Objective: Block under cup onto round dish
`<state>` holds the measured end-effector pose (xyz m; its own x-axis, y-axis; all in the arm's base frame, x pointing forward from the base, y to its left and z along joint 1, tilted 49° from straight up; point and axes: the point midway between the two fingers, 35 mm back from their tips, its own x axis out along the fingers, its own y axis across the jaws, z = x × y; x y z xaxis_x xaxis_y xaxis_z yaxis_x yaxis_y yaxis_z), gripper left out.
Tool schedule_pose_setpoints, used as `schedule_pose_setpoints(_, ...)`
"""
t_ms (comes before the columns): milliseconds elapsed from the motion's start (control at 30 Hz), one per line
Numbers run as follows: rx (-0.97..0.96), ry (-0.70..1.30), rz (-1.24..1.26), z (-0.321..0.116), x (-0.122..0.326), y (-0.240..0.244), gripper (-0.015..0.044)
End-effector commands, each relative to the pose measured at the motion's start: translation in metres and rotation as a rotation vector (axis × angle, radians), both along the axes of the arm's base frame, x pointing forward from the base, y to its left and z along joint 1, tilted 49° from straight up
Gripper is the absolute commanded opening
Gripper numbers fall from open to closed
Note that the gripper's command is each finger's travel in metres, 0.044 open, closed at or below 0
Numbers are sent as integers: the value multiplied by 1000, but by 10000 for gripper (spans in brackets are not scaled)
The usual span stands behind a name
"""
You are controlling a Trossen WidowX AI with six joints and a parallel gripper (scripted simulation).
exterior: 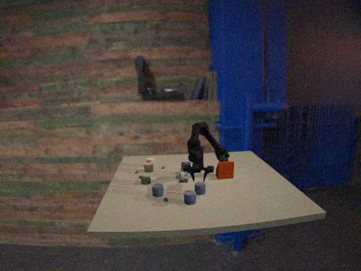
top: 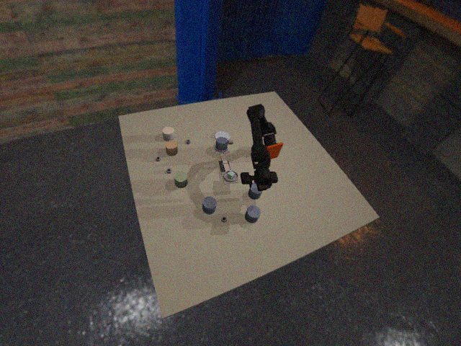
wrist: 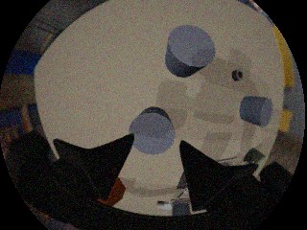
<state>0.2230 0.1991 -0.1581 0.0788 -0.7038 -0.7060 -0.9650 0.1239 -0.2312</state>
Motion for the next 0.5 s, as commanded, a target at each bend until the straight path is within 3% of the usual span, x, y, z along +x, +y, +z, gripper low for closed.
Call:
schedule_pose_setpoints(0, 37, -66, -69, 6, 10, 4, 260)
schedule_pose_setpoints(467, 61, -392, -397, 27, 30, 1, 260)
